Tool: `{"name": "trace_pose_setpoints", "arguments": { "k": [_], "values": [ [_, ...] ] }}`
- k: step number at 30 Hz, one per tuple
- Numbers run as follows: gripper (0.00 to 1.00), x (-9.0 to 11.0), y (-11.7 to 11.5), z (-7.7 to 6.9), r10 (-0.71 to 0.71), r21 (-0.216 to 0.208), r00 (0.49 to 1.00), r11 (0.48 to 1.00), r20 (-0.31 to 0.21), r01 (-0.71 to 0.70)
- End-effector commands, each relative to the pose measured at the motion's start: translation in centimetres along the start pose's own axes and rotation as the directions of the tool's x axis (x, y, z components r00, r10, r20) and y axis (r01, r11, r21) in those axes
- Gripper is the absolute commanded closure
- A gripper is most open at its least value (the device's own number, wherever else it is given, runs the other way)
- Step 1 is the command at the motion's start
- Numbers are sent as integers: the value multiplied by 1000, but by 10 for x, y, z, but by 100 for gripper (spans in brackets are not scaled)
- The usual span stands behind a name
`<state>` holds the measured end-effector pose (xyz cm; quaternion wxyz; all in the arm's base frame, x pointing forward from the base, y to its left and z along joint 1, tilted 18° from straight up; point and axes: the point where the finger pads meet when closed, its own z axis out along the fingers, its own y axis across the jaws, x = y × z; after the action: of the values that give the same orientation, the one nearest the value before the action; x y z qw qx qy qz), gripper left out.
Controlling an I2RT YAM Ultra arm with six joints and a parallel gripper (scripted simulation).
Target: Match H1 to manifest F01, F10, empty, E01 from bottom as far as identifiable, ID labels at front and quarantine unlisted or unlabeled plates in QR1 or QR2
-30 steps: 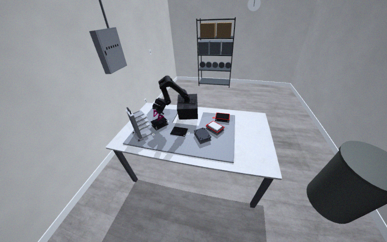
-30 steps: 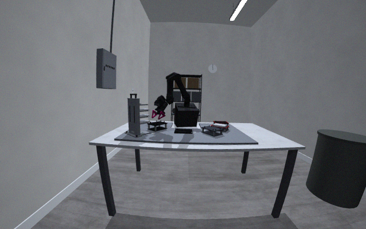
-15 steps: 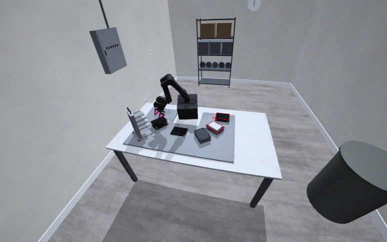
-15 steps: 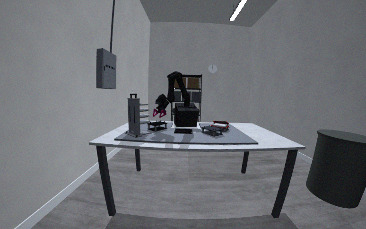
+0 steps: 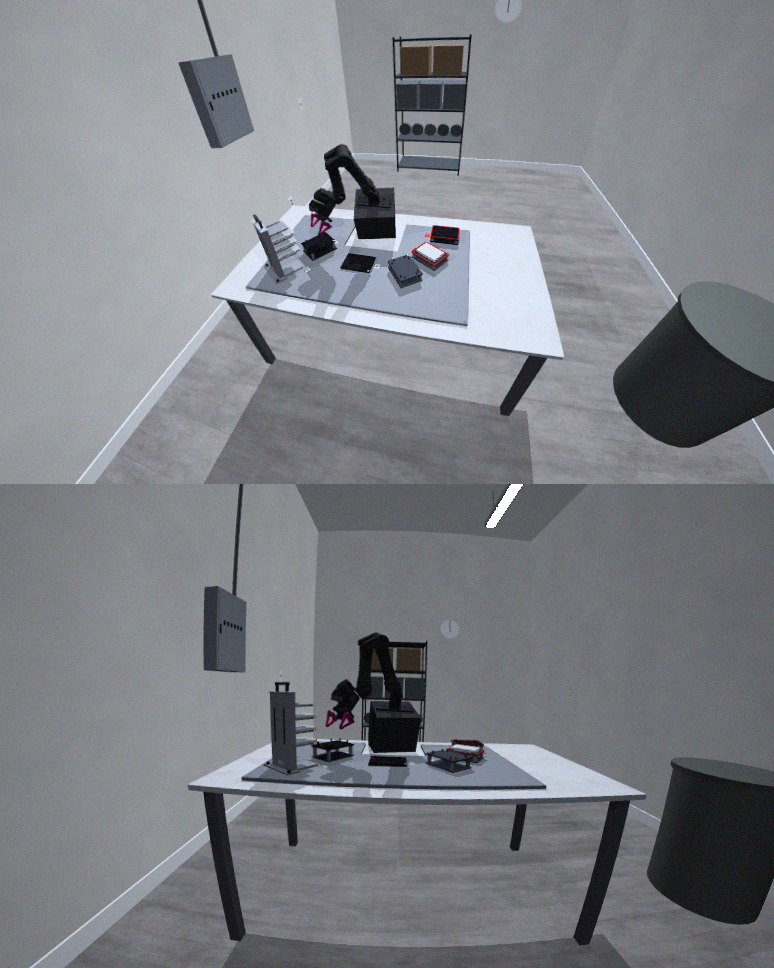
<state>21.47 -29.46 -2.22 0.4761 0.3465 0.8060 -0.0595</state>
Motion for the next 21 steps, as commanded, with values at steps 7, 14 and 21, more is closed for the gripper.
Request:
{"name": "trace_pose_setpoints", "arguments": {
  "k": [7, 14, 21],
  "values": [
    [0, 4, 0, 2, -10, -4, 1000, 1000, 15, 10],
    [0, 18, 0, 16, -10, -4, 1000, 1000, 15, 10],
    [0, 30, 0, 28, -10, -4, 1000, 1000, 15, 10]
  ]
}}
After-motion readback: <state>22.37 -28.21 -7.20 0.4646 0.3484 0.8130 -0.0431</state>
